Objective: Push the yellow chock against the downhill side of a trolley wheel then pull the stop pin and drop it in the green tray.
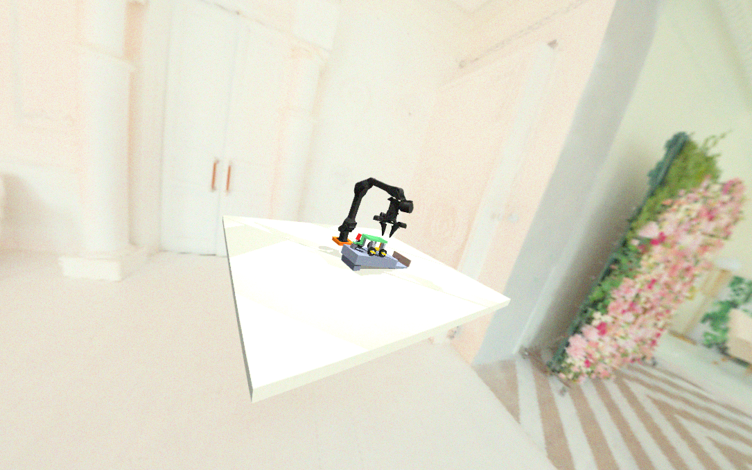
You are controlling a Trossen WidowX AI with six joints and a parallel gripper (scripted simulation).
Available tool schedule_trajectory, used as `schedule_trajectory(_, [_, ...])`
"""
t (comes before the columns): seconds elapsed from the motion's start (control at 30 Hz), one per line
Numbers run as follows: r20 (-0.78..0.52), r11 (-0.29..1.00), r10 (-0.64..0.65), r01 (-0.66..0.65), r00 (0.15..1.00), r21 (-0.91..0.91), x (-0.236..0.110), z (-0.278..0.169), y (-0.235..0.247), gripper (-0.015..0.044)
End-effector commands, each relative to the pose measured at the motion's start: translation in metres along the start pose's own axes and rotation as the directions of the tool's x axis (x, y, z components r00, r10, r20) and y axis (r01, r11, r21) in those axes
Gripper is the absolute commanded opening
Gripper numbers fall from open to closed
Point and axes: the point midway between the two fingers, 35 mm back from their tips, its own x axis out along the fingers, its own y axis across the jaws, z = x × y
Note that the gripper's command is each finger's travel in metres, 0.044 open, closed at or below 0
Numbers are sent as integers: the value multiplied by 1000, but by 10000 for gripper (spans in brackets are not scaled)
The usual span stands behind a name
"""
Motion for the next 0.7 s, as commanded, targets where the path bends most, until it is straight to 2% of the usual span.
schedule_trajectory(0.0, [-17, 968, 43, -38, 999, 249, -3, -20, 28, 190])
schedule_trajectory(0.2, [-1, 777, 126, -98, 992, 622, -6, -39, 80, 190])
schedule_trajectory(0.37, [27, 511, 191, -123, 981, 850, -11, -47, 125, 190])
schedule_trajectory(0.47, [45, 365, 220, -124, 975, 923, -13, -49, 146, 190])
schedule_trajectory(0.67, [46, 354, 222, -124, 974, 927, -13, -49, 148, 190])
